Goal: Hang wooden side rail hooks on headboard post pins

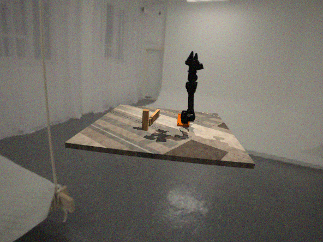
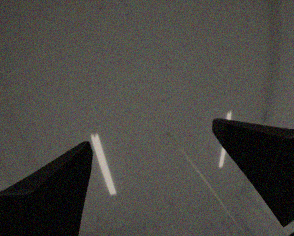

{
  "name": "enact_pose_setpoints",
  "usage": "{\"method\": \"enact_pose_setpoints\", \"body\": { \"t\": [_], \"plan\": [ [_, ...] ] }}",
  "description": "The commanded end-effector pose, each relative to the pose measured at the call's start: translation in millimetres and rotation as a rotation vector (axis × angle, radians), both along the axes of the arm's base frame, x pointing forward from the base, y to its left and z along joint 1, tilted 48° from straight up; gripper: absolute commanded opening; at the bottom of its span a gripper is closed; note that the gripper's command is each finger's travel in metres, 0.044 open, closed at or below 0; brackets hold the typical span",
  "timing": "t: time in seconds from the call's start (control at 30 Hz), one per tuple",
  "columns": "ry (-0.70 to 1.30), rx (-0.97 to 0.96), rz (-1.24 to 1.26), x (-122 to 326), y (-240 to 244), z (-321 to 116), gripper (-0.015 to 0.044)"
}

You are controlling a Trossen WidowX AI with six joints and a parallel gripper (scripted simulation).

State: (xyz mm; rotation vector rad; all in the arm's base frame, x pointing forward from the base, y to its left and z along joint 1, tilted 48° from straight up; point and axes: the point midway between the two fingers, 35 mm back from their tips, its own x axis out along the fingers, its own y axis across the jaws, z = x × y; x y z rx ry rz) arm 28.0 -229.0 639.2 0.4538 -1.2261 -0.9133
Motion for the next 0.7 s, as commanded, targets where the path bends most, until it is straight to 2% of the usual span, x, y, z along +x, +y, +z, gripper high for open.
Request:
{"method": "enact_pose_setpoints", "body": {
  "t": [0.0,0.33,0.67],
  "plan": [
    [-0.005,0.13,0.187,34.9,-26.4,-33.6,0.044],
    [-0.049,0.434,0.589,115.9,-43.2,-109.7,0.044],
    [-0.12,0.846,0.966,193.6,-20.4,-199.6,0.044]
  ]
}}
